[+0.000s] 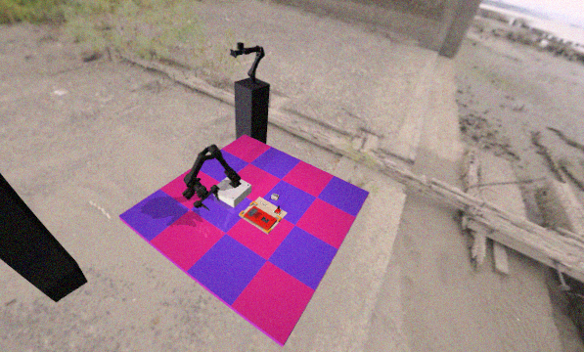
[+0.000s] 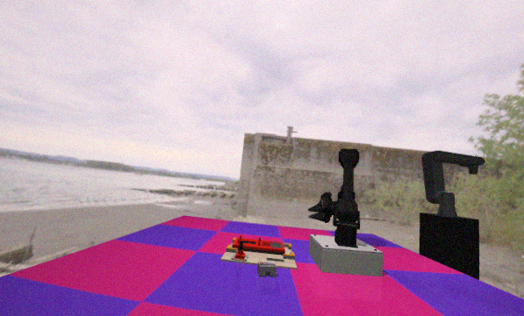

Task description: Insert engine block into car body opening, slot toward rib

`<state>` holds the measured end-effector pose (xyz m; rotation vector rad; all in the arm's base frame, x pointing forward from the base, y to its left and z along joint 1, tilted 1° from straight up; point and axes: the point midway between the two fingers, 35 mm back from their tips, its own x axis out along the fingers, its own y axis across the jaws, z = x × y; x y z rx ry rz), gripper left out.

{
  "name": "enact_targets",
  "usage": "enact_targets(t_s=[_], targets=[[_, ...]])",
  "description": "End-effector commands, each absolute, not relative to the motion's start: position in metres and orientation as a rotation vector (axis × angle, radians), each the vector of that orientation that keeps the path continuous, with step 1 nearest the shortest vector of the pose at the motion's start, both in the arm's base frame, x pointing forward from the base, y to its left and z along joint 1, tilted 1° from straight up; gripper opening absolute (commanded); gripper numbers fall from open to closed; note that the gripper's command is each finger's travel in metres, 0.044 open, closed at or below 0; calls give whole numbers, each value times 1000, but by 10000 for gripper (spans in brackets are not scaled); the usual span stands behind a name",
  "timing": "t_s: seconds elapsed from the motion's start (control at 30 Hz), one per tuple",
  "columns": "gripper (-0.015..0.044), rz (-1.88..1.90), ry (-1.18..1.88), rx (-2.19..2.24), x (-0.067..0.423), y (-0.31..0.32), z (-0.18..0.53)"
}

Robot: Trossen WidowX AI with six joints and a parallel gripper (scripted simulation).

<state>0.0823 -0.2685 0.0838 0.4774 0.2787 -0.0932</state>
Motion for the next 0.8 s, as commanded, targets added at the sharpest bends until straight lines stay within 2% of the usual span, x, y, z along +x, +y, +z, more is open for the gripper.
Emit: enact_targets(t_s=[0.0, 0.03, 0.77], targets=[[426, -93, 279, 477, 82, -268, 84], [440, -89, 282, 479, 83, -268, 84], [440, 342, 755, 551, 189, -192, 66]])
